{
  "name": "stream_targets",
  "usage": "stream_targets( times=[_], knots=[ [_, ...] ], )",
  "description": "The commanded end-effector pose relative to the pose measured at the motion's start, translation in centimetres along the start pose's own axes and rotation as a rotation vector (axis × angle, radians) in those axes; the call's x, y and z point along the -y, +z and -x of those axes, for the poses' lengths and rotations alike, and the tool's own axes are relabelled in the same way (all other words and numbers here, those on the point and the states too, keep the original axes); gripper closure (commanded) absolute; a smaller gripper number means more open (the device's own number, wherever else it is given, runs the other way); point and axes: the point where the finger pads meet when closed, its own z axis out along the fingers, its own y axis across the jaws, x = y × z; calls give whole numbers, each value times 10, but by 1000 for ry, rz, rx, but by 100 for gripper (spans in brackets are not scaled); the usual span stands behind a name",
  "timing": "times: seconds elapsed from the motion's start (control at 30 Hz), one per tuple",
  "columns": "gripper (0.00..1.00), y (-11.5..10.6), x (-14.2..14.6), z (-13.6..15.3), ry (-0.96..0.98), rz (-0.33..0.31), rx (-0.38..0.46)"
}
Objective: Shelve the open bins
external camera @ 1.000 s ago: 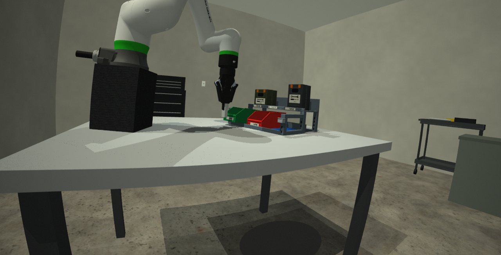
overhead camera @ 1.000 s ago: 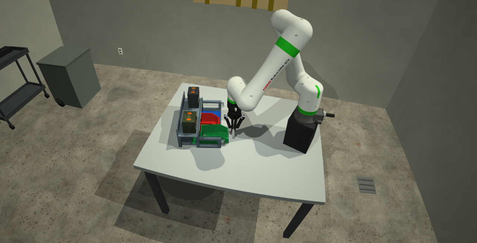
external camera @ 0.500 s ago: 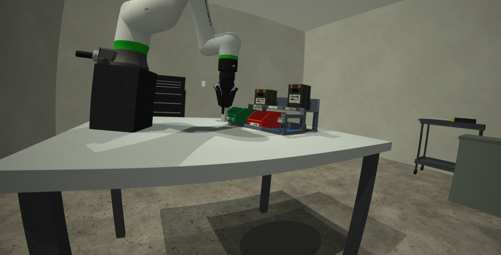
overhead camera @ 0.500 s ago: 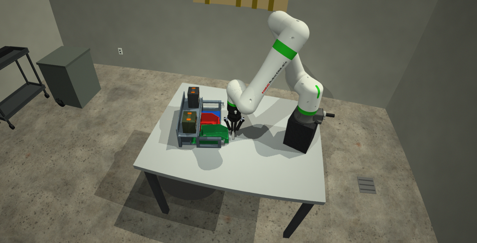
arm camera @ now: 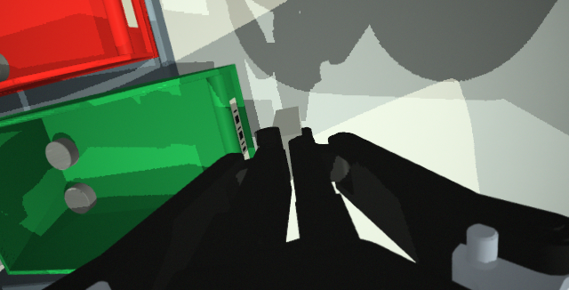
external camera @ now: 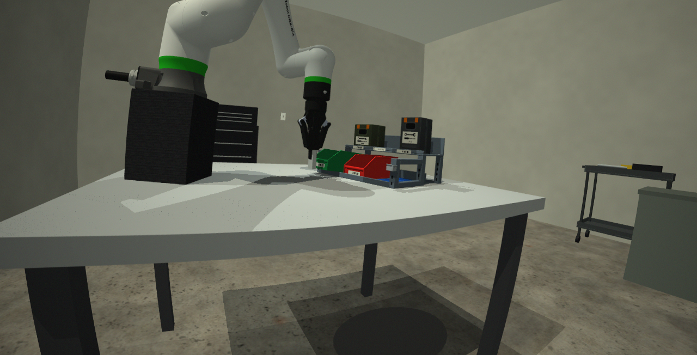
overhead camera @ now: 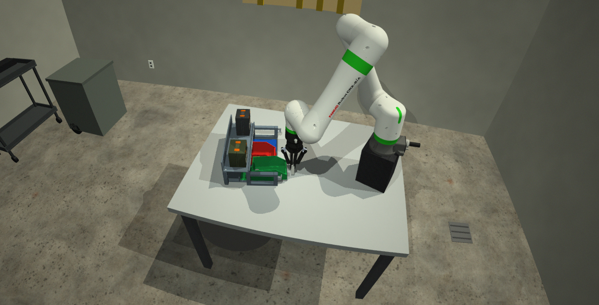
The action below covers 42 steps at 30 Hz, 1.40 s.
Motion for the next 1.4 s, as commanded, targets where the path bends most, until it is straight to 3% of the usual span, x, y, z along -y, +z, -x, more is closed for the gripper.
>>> stream_targets(
  times=[0.0, 1.37],
  knots=[
    [100, 0, 0, 0, 0, 0, 0],
    [100, 0, 17, 0, 0, 0, 0]
  ],
)
